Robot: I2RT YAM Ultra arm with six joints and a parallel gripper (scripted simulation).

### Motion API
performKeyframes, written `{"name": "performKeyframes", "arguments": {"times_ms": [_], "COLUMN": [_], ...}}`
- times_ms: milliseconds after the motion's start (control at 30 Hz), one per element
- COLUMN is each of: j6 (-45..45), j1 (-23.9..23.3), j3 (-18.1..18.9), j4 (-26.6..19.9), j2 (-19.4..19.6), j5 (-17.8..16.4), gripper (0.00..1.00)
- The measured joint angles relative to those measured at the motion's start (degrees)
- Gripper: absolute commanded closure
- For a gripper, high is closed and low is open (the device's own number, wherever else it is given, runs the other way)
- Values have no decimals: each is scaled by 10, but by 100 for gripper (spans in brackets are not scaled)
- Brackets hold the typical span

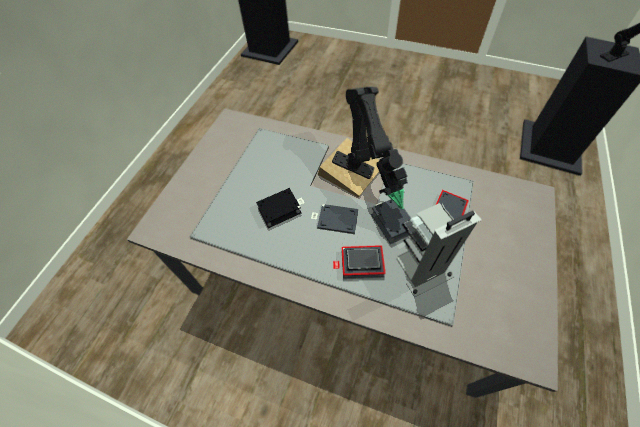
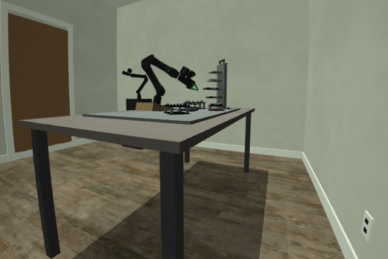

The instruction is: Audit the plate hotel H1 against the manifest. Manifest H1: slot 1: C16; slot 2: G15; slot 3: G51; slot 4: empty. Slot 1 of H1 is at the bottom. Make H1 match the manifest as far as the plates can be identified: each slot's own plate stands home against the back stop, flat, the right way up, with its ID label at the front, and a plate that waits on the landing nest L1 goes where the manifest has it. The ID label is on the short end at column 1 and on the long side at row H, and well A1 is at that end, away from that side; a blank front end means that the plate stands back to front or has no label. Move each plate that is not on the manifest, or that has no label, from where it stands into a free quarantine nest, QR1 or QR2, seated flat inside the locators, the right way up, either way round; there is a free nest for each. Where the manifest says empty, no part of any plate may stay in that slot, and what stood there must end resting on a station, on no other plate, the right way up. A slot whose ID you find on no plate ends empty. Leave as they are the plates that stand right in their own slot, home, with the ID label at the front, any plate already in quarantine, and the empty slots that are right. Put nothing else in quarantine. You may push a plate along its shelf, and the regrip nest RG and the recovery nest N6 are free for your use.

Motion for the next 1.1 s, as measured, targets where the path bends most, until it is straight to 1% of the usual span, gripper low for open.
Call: {"name": "performKeyframes", "arguments": {"times_ms": [1100], "j6": [2], "j1": [5], "j3": [28], "j4": [27], "j2": [57], "j5": [5], "gripper": [100]}}
